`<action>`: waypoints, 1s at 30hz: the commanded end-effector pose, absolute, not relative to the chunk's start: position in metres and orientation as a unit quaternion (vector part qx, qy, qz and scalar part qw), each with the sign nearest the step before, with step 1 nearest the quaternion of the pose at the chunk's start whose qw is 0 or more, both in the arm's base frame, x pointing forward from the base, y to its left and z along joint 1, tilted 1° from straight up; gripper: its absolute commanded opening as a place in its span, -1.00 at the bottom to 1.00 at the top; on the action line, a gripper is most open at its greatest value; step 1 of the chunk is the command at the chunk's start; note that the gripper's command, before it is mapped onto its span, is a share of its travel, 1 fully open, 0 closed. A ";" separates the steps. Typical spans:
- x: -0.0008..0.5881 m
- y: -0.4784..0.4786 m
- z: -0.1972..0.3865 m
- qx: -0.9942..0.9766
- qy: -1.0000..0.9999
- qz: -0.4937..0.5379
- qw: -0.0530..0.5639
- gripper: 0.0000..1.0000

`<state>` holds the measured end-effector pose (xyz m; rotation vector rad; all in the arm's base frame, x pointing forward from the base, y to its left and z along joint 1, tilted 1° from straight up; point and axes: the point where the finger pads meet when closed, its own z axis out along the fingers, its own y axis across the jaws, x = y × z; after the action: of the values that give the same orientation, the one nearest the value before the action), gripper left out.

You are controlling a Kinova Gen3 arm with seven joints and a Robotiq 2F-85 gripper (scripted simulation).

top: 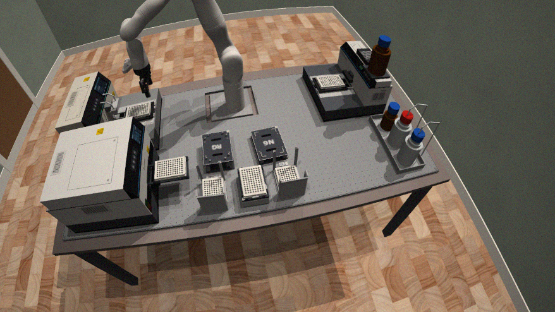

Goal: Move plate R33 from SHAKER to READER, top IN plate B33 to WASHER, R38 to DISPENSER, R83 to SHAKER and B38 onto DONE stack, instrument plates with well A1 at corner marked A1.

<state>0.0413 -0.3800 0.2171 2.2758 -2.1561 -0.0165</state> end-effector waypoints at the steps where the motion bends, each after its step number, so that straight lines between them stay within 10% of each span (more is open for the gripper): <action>1: 0.041 -0.368 0.220 0.727 -0.686 -0.003 0.009 1.00; 30: 0.059 -0.292 0.219 0.728 -0.686 -0.004 0.009 1.00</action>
<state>0.0526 -0.2985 0.2182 2.2693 -2.1631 -0.0164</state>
